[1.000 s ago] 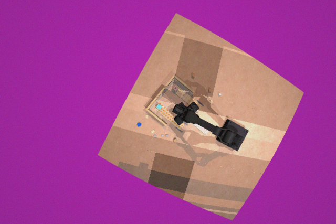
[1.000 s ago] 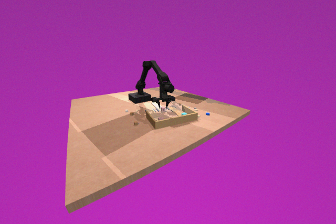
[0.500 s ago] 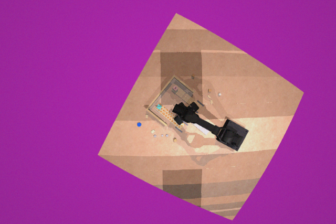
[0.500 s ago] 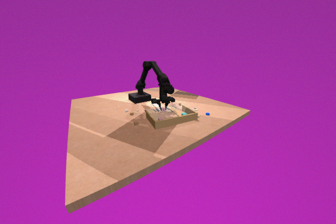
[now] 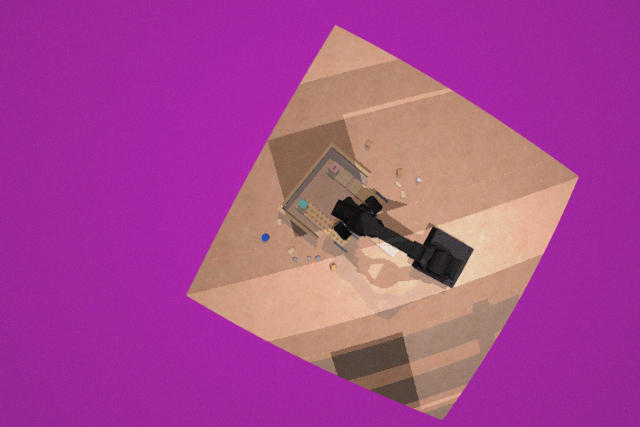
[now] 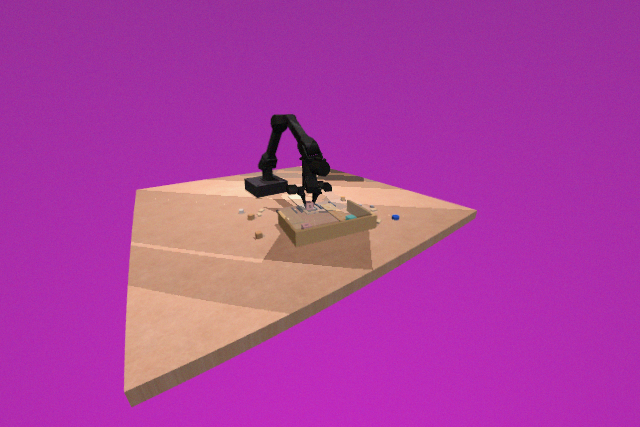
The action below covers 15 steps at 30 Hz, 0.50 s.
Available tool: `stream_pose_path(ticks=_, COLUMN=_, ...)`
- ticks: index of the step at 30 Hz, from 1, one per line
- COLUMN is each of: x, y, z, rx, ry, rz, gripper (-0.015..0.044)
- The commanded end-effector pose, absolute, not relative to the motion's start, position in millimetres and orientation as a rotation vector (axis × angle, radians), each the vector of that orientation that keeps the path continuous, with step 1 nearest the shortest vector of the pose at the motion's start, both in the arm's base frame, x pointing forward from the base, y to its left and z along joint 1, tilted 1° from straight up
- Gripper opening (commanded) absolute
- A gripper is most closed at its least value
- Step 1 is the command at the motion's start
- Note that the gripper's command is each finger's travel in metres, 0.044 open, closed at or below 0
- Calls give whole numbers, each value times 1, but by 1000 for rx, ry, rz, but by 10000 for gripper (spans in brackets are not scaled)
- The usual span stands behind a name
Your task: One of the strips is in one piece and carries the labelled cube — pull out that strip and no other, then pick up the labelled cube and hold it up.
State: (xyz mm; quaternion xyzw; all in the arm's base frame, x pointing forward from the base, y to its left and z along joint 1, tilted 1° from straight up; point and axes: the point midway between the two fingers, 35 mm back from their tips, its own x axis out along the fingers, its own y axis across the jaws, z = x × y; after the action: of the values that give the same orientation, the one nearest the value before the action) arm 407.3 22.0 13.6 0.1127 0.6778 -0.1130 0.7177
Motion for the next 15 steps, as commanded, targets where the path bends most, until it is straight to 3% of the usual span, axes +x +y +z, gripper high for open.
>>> stream_pose_path(ticks=1, x=391, y=21, z=24, rx=248, ry=1506, rz=-249, gripper=0)
stream_pose_path(ticks=15, x=354, y=19, z=42, rx=247, ry=1511, rz=-247, gripper=0)
